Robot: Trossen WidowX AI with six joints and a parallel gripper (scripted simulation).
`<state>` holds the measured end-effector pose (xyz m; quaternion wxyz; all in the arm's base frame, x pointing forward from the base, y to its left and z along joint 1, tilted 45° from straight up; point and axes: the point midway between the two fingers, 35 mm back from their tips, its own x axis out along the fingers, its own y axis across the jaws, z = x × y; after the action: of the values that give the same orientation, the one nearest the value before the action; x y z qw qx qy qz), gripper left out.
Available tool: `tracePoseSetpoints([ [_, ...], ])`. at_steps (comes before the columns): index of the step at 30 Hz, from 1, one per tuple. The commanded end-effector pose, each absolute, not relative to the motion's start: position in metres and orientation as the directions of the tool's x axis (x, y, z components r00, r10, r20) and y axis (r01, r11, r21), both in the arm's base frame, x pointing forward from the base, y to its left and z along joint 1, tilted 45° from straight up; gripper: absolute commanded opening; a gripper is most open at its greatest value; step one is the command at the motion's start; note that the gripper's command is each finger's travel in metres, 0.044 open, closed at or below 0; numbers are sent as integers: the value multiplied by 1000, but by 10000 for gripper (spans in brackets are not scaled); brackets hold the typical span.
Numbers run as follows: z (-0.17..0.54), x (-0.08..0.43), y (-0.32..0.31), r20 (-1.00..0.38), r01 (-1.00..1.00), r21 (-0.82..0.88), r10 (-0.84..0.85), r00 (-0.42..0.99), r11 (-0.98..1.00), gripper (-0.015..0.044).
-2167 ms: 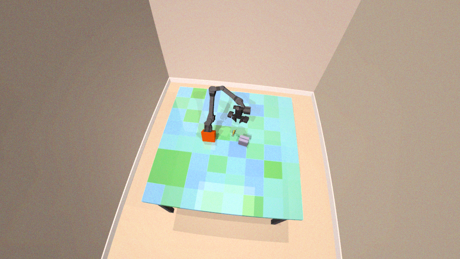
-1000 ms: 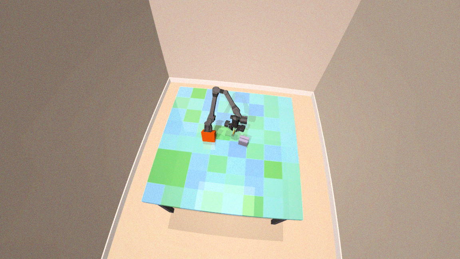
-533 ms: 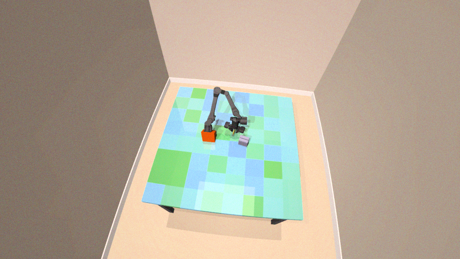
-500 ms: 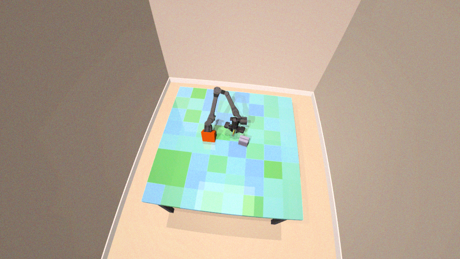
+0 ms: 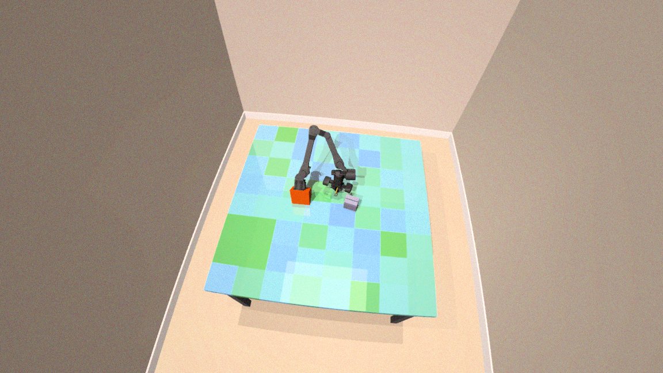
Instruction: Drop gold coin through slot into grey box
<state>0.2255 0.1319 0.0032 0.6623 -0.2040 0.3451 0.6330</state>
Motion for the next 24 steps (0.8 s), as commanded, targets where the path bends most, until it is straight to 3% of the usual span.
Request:
tracePoseSetpoints([
  [1, 3, 225, 132, -712, -979, 169, 701, -39, 117, 0],
  [24, 30, 233, 101, -720, -979, 167, 693, -38, 120, 0],
])
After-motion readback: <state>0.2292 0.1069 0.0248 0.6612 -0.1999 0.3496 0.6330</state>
